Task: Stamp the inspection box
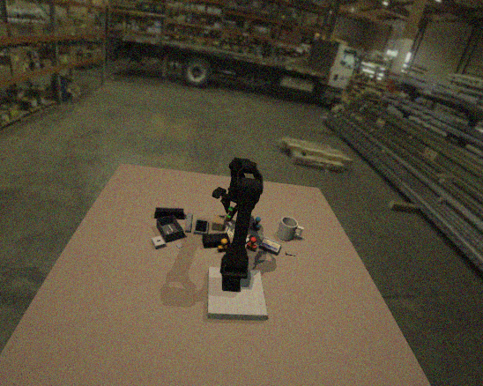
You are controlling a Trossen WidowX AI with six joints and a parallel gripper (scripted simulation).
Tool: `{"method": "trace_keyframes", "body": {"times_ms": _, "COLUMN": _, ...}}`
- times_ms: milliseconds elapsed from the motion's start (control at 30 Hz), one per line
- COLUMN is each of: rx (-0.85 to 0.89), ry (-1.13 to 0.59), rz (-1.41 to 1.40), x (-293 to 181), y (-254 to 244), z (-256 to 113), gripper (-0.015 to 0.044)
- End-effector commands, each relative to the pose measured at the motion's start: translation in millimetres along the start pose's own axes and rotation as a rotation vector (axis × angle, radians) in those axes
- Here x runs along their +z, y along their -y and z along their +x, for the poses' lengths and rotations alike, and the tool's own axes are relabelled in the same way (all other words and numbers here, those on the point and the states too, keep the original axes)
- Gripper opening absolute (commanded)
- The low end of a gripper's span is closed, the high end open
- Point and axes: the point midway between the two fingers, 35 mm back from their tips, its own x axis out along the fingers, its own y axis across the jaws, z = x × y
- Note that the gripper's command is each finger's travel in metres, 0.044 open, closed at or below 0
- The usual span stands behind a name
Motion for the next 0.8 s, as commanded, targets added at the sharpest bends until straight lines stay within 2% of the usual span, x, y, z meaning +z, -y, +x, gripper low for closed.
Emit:
{"method": "trace_keyframes", "body": {"times_ms": 0, "rx": 0.005, "ry": 0.01, "rz": 0.095, "x": 7, "y": 18, "z": -3, "gripper": 0.0}}
{"method": "trace_keyframes", "body": {"times_ms": 133, "rx": 0.004, "ry": 0.012, "rz": 0.159, "x": 11, "y": 32, "z": -3, "gripper": 0.0}}
{"method": "trace_keyframes", "body": {"times_ms": 767, "rx": 0.004, "ry": 0.014, "rz": 0.159, "x": 12, "y": 31, "z": 8, "gripper": 0.0}}
